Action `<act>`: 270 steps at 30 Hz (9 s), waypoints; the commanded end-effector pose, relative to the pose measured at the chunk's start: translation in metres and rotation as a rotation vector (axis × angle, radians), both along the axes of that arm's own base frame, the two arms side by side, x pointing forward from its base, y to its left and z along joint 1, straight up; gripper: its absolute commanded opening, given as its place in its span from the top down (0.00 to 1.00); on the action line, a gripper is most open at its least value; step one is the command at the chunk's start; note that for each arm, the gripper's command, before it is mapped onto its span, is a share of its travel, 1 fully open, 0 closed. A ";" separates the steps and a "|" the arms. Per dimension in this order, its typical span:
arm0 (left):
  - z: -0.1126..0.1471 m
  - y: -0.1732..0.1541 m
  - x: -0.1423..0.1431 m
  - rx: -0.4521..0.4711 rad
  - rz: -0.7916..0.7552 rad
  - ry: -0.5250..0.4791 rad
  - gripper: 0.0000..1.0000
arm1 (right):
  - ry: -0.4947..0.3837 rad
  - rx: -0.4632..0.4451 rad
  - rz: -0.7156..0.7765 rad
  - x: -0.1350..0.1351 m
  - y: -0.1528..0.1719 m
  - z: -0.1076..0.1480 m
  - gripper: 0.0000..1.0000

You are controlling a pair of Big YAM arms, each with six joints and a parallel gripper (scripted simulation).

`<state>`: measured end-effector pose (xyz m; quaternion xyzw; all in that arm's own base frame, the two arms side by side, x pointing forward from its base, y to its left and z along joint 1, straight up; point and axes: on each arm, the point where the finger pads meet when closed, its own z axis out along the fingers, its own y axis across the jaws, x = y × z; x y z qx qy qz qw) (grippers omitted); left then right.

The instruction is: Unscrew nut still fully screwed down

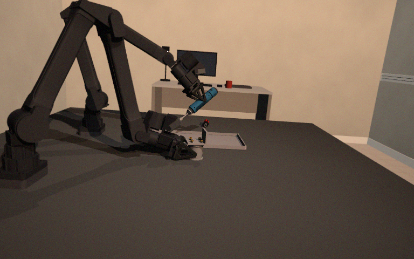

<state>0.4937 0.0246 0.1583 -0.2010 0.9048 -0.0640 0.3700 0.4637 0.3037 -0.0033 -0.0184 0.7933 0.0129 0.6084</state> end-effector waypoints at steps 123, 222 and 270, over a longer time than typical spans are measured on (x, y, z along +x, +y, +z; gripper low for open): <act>0.032 0.261 -0.136 -0.433 1.018 0.589 0.58 | -0.018 0.019 0.000 0.006 0.004 0.009 0.41; -0.049 0.263 -0.142 -0.437 1.021 0.613 0.58 | -0.018 0.019 0.000 0.006 0.004 0.009 0.41; -0.101 0.266 -0.137 -0.432 1.020 0.584 0.58 | -0.018 0.019 0.000 0.006 0.004 0.009 0.41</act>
